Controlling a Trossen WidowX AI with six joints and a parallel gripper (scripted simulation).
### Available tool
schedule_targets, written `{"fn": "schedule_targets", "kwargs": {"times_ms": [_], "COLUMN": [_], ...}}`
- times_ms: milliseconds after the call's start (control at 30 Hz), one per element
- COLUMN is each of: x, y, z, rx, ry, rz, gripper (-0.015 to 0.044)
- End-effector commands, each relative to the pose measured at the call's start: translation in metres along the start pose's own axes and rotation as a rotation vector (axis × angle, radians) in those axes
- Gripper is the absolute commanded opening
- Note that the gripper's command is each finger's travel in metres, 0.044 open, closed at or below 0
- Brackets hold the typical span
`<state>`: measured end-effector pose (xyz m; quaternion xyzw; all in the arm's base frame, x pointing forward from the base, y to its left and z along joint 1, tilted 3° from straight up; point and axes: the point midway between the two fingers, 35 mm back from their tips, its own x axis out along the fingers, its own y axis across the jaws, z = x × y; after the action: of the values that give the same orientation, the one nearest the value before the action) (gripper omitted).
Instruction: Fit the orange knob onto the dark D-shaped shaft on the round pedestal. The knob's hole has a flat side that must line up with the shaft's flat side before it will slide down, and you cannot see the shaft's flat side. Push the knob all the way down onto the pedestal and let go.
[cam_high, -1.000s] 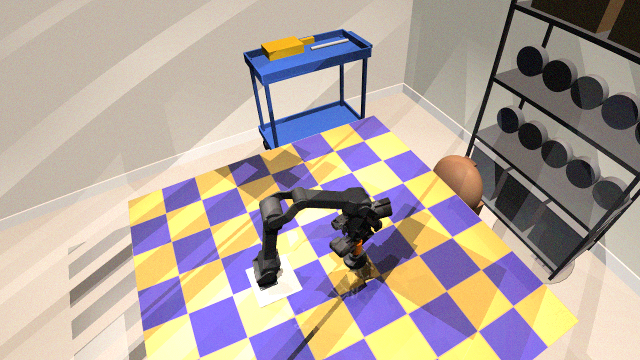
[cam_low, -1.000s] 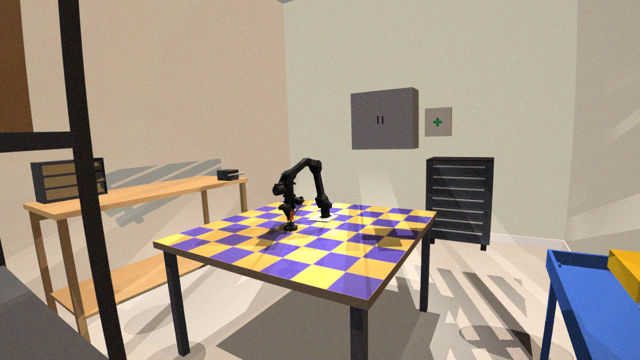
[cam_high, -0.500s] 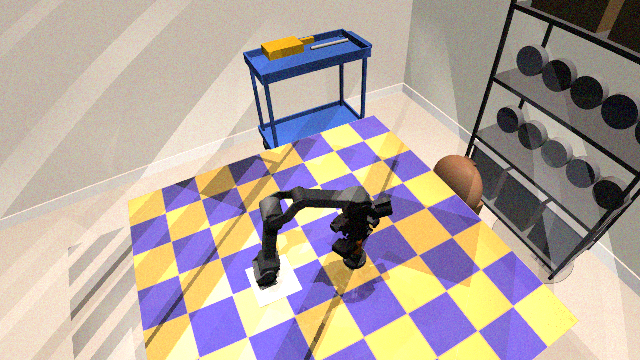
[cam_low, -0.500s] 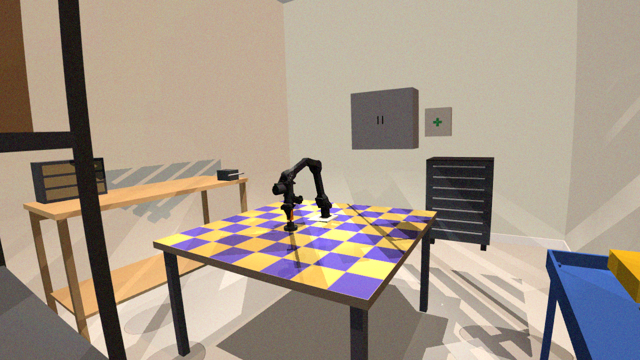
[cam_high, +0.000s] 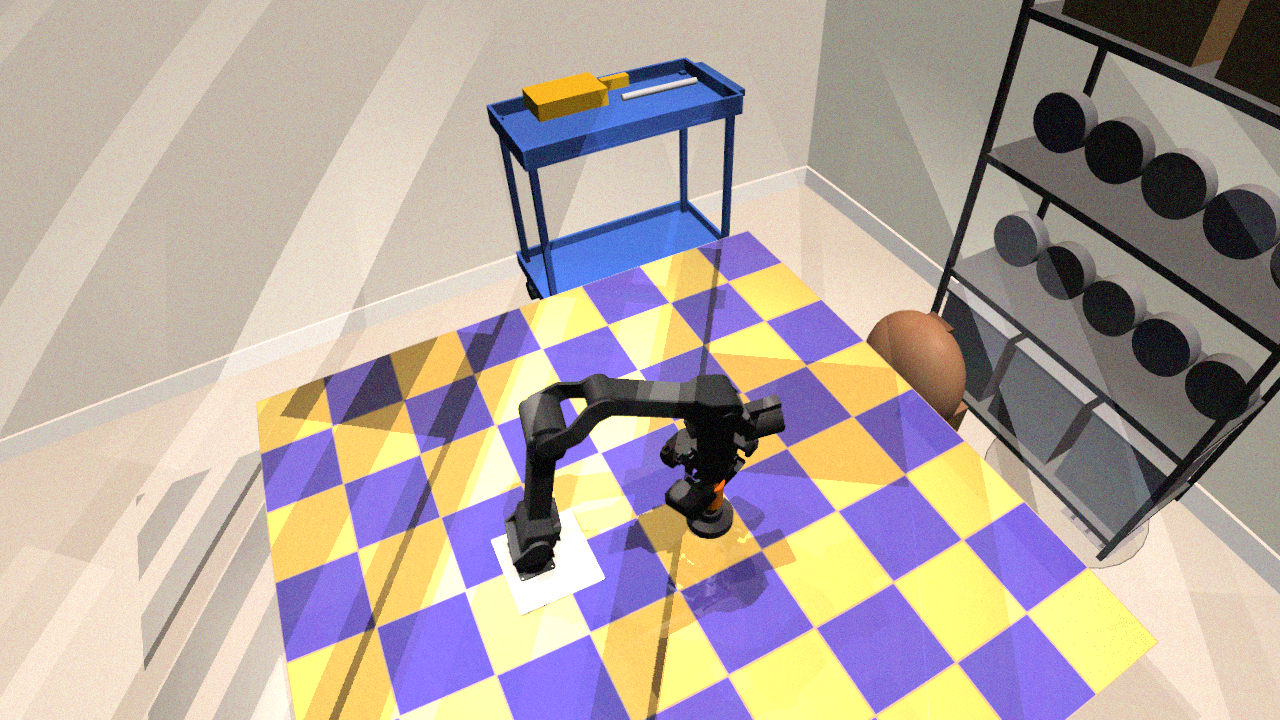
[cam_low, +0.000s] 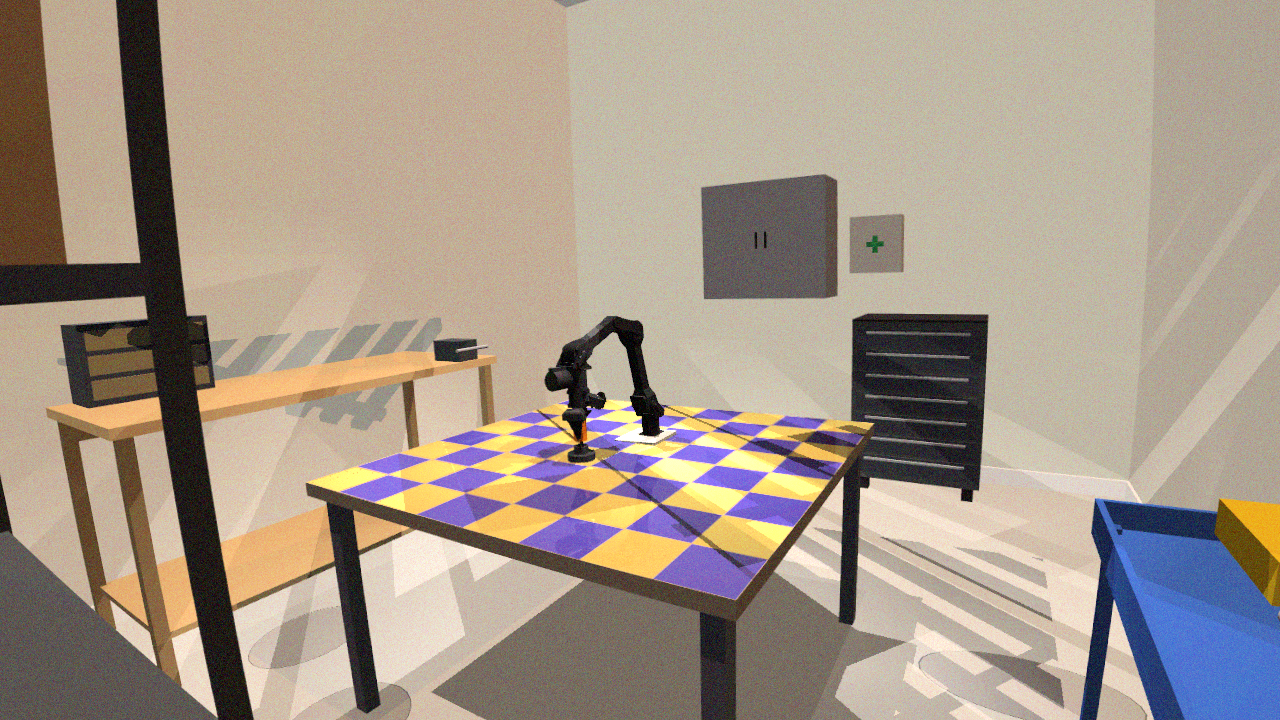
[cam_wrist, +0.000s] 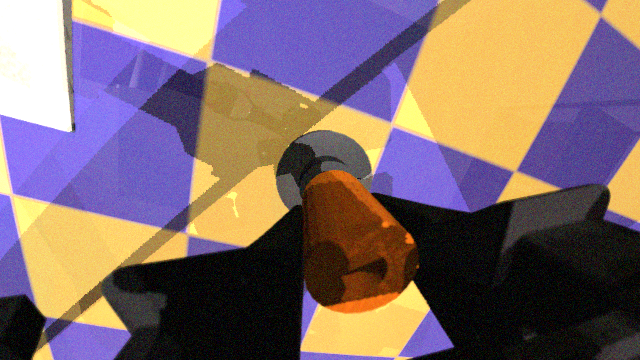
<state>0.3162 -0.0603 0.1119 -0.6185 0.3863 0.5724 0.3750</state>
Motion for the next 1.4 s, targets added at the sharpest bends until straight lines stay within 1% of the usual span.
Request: {"fn": "schedule_targets", "kwargs": {"times_ms": [0,433,667,1367], "x": [0.0004,-0.0048,-0.0043,0.0005], "y": [-0.0008,-0.0009,-0.0014,-0.0008], "z": [-0.0005,-0.0003,-0.0005,-0.0005], "rx": [-0.003,-0.012,-0.212,-0.212], "ry": [0.001,0.001,0.001,0.002], "rz": [-0.004,-0.004,-0.004,-0.004], "gripper": [0.0,0.0,0.0,0.0]}}
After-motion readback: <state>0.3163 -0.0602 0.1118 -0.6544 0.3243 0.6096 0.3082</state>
